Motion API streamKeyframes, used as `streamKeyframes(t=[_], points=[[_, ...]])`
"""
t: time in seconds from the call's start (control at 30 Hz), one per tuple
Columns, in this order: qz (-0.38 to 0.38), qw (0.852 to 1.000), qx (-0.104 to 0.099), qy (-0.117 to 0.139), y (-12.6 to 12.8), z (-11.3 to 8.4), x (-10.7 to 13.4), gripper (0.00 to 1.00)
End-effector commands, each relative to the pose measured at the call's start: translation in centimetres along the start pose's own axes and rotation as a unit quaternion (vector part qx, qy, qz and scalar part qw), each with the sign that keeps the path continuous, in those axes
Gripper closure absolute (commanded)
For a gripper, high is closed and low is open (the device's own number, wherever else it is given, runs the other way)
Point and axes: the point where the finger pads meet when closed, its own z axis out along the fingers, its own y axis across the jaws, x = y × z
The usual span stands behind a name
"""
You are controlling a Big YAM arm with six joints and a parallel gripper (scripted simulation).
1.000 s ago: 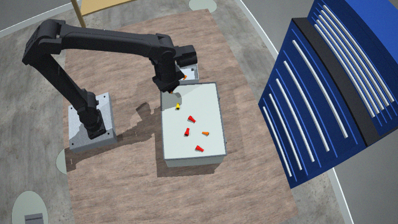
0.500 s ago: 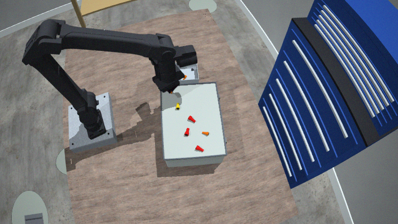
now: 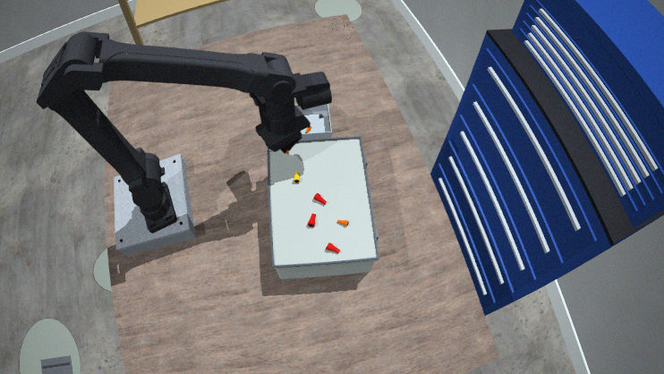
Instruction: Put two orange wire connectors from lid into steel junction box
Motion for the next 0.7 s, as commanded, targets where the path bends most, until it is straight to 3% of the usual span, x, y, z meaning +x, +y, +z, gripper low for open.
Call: streamKeyframes(t=[0.0, 0.3, 0.67], points=[[0.002, 1.000, 0.024, 0.006, -1.5, -3.6, 0.5, 0.94], [0.000, 1.000, 0.029, 0.008, -1.3, -7.9, 0.7, 0.94], [-0.003, 1.000, -0.003, -0.002, 0.1, -6.1, 0.0, 0.94]])
